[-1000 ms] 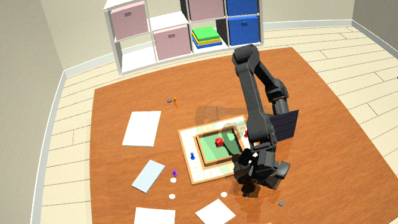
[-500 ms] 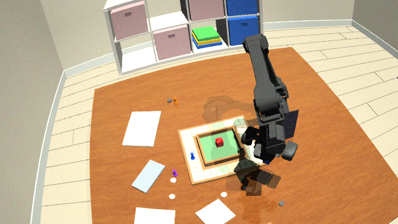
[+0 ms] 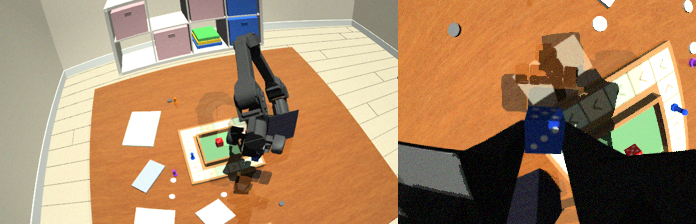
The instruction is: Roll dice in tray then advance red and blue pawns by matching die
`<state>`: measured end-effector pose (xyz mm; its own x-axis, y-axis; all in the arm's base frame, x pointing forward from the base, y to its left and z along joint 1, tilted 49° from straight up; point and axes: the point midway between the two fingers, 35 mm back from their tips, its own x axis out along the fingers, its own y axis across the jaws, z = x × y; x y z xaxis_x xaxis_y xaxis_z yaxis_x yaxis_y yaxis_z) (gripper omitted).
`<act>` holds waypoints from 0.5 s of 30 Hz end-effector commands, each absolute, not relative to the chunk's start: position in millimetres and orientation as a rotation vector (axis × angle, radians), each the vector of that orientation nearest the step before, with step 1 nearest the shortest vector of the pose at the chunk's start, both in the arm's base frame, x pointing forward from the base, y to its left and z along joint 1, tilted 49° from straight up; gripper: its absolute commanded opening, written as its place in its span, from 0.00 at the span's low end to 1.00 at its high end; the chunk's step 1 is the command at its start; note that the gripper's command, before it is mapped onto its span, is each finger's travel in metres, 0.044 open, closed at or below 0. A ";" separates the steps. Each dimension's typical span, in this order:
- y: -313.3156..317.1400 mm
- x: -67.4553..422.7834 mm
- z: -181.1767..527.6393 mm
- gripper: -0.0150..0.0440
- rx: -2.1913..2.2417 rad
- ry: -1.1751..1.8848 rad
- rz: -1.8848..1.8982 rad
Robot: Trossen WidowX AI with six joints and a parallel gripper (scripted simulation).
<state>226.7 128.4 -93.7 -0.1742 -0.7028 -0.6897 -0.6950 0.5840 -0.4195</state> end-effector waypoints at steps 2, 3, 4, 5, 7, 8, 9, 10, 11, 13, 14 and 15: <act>111.0 244.9 -81.3 0.25 -1.193 1.899 0.093; 107.2 248.5 -79.1 0.25 -1.207 1.900 0.113; 103.3 252.0 -76.8 0.25 -1.221 1.902 0.133; 99.3 255.4 -74.6 0.25 -1.236 1.904 0.154; 90.7 261.5 -69.9 0.25 -1.255 1.911 0.192; 86.1 264.0 -67.5 0.25 -1.259 1.916 0.210; 81.5 266.5 -65.1 0.25 -1.264 1.921 0.228; 77.2 269.0 -62.9 0.25 -1.272 1.924 0.246; 72.6 271.5 -60.5 0.25 -1.281 1.927 0.264; 63.6 276.4 -55.9 0.25 -1.302 1.932 0.300; 59.2 278.8 -53.6 0.25 -1.315 1.933 0.318; 54.7 281.2 -51.3 0.25 -1.328 1.935 0.336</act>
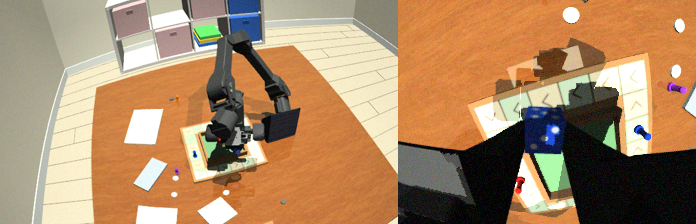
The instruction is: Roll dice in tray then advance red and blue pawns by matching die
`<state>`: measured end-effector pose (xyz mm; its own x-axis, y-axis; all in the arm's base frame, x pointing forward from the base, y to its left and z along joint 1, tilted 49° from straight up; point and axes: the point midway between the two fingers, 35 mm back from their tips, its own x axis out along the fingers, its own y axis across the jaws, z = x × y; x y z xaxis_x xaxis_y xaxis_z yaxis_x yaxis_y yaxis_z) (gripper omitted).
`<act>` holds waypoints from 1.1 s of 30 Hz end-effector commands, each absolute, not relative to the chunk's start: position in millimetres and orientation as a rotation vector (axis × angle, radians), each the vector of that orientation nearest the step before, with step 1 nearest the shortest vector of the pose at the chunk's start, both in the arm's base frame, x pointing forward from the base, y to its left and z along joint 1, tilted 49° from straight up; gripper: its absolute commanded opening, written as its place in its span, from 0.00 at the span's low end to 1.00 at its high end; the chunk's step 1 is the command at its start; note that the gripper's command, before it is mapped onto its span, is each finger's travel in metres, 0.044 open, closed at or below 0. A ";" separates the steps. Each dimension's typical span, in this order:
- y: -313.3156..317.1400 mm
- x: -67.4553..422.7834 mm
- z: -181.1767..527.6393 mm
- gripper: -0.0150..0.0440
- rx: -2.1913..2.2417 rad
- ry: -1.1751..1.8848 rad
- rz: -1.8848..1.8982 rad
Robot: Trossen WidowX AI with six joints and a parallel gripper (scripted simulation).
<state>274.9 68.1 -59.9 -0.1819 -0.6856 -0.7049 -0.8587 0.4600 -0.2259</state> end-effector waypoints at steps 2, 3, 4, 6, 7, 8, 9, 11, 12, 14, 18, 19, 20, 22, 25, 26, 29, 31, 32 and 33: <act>45.7 286.0 -46.6 0.25 -1.359 1.937 0.373; 41.2 288.4 -44.3 0.25 -1.376 1.937 0.391; 36.6 290.7 -41.9 0.25 -1.393 1.938 0.409; 27.3 295.0 -37.0 0.25 -1.428 1.940 0.445; 22.6 297.1 -34.5 0.25 -1.445 1.941 0.463; 17.9 299.0 -32.0 0.25 -1.462 1.942 0.481; 13.1 300.9 -29.5 0.25 -1.479 1.944 0.499; 3.4 304.4 -24.4 0.25 -1.513 1.948 0.534; -1.5 306.0 -21.8 0.25 -1.530 1.950 0.552; -11.4 308.8 -16.5 0.25 -1.563 1.955 0.588; -18.7 310.7 -12.6 0.25 -1.587 1.959 0.614; -18.7 310.7 -12.6 0.25 -1.587 1.959 0.614; -18.9 310.4 -12.8 0.25 -1.582 1.958 0.618; -20.0 308.4 -14.6 0.25 -1.539 1.945 0.652; -21.7 304.6 -18.1 0.25 -1.448 1.904 0.725; -22.0 303.6 -19.1 0.25 -1.419 1.888 0.748; -22.4 301.5 -21.7 0.25 -1.339 1.829 0.814; -23.0 300.1 -23.6 0.25 -1.289 1.786 0.856; -23.2 299.5 -24.4 0.25 -1.266 1.762 0.876; -23.4 299.1 -25.1 0.25 -1.244 1.737 0.895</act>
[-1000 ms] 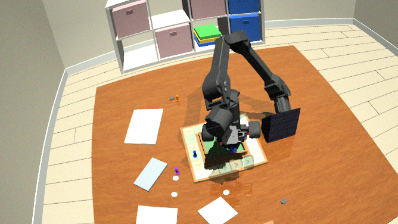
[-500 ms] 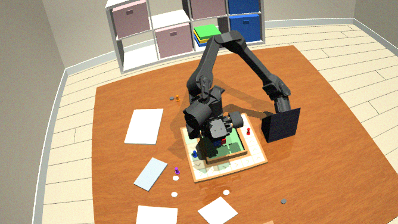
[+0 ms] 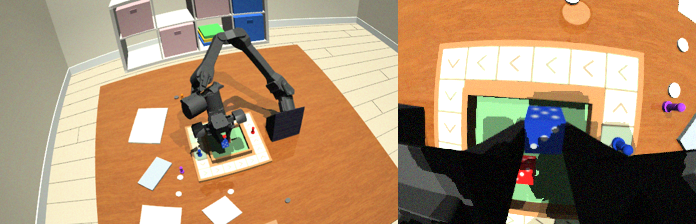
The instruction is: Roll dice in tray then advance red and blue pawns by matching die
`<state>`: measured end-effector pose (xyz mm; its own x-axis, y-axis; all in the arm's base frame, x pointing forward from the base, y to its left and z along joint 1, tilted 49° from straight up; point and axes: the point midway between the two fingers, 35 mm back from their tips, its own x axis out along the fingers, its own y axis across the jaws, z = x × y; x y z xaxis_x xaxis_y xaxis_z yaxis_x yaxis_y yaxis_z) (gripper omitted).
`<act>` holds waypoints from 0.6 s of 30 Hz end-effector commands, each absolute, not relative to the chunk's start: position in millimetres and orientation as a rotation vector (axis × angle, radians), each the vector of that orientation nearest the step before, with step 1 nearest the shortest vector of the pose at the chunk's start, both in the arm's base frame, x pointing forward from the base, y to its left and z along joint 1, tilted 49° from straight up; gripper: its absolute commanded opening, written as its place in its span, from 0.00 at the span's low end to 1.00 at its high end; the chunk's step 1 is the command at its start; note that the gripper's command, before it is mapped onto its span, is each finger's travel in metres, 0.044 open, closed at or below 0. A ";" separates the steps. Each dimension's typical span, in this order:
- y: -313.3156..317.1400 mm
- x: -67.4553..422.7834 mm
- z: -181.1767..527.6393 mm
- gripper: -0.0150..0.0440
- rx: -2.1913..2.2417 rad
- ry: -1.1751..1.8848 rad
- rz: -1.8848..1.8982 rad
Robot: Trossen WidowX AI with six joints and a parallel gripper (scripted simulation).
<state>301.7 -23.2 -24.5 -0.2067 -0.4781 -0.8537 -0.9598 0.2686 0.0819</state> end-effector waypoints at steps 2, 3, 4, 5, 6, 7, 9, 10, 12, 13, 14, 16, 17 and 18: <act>-23.5 298.7 -26.1 0.25 -1.202 1.684 0.931; -23.5 298.6 -26.4 0.25 -1.183 1.655 0.948; -23.5 298.7 -26.6 0.25 -1.165 1.626 0.963; -23.4 298.8 -26.7 0.25 -1.148 1.596 0.978; -23.4 299.1 -26.6 0.25 -1.133 1.565 0.992; -23.6 298.9 -27.3 0.25 -1.118 1.534 1.005; -23.9 298.6 -28.2 0.25 -1.092 1.468 1.029; -24.0 298.6 -28.5 0.25 -1.081 1.433 1.039; -24.3 298.8 -28.5 0.25 -1.062 1.363 1.057; -24.5 299.0 -28.4 0.25 -1.055 1.334 1.063; -24.5 299.1 -28.2 0.25 -1.052 1.316 1.067; -24.6 299.1 -28.2 0.25 -1.051 1.310 1.068; -24.2 299.9 -26.2 0.25 -1.051 1.310 1.068; -22.9 302.2 -20.1 0.25 -1.051 1.310 1.068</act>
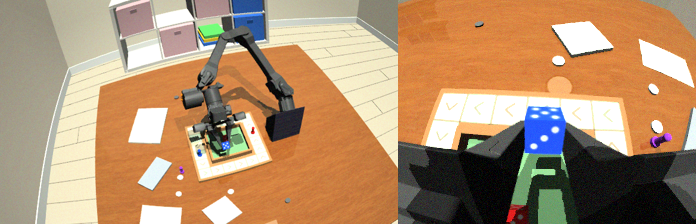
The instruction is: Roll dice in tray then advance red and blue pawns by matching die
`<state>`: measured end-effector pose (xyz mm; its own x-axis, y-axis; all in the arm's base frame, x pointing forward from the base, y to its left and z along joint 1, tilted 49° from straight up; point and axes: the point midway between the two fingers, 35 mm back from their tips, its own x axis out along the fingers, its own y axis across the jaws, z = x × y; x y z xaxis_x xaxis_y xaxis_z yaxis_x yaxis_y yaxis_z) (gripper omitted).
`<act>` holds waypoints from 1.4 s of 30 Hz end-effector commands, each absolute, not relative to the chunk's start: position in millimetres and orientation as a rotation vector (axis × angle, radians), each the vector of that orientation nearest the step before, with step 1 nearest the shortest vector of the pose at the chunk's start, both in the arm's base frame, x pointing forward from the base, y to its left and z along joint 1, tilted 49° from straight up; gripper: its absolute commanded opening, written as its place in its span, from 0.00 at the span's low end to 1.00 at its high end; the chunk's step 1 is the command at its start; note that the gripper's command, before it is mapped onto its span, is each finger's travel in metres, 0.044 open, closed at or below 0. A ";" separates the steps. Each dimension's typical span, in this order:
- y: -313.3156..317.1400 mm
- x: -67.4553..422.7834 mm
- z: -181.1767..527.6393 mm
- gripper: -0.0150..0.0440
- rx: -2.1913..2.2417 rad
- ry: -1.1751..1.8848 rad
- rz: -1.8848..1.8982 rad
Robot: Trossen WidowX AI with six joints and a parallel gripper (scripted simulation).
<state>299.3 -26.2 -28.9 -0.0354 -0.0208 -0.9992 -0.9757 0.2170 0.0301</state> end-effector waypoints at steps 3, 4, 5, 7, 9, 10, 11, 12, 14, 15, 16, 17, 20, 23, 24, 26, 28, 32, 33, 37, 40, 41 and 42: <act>-16.3 312.0 14.1 0.25 -1.051 1.310 1.068; -15.0 313.8 22.3 0.25 -1.051 1.310 1.068; -14.8 314.9 24.7 0.25 -1.051 1.309 1.068; -14.3 313.4 25.7 0.25 -1.050 1.310 1.068; -11.2 301.3 26.3 0.25 -1.050 1.310 1.069; -8.9 291.5 26.3 0.25 -1.050 1.310 1.069; -6.7 281.2 26.0 0.25 -1.049 1.311 1.069; -4.5 270.3 25.3 0.25 -1.049 1.311 1.070; -1.0 251.1 23.4 0.25 -1.048 1.312 1.071; -0.3 246.8 23.5 0.25 -1.048 1.312 1.071; 0.0 245.3 23.6 0.25 -1.048 1.312 1.071; 0.0 245.8 23.7 0.25 -1.048 1.312 1.071; -1.5 254.5 24.5 0.25 -1.048 1.312 1.071; -7.7 284.7 25.6 0.25 -1.049 1.311 1.069; -10.4 296.3 25.3 0.25 -1.050 1.310 1.069; -14.3 311.2 24.2 0.25 -1.050 1.310 1.068; -14.8 311.8 23.6 0.25 -1.050 1.310 1.068; -14.8 311.8 23.6 0.25 -1.050 1.310 1.068; -14.8 311.8 23.6 0.25 -1.050 1.310 1.068; -14.8 311.8 23.6 0.25 -1.050 1.310 1.068; -14.9 310.6 24.7 0.25 -1.050 1.310 1.060; -14.9 310.6 24.7 0.25 -1.050 1.310 1.060; -14.9 310.6 24.7 0.25 -1.050 1.310 1.060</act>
